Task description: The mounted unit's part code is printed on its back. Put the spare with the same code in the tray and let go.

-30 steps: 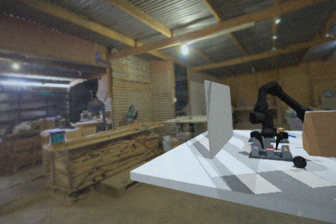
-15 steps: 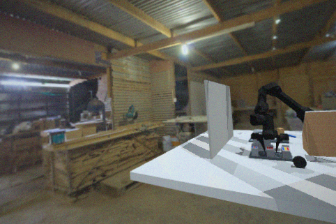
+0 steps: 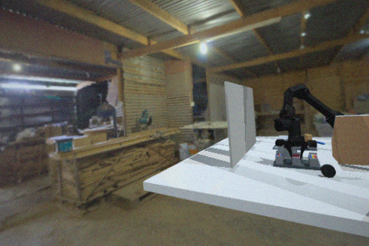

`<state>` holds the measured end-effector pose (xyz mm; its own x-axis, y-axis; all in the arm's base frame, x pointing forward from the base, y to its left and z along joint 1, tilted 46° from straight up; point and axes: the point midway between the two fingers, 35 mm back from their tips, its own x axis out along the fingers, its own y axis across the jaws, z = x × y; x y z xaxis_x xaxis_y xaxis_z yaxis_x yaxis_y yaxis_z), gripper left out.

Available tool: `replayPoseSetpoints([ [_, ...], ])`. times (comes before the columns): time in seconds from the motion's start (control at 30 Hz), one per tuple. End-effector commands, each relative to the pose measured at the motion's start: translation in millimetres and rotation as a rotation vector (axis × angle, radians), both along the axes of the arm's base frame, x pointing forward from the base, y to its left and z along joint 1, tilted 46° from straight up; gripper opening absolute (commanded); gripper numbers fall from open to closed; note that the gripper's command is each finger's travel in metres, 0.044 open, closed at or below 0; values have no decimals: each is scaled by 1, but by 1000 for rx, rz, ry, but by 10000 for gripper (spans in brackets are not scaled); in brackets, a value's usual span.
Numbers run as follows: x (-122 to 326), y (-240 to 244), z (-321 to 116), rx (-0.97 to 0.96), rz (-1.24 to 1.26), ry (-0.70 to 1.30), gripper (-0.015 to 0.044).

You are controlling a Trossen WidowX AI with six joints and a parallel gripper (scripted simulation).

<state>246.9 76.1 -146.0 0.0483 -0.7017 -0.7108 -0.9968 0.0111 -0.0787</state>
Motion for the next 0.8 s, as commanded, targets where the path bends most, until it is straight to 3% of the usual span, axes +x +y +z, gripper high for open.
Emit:
replayPoseSetpoints([
  [0.0,0,0,0,0,0,0,0],
  [0.23,0,4,3,1,1,0,0],
  [0.57,-4,56,55,-1,6,4,0],
  [0.77,-3,58,54,-4,17,4,0],
])
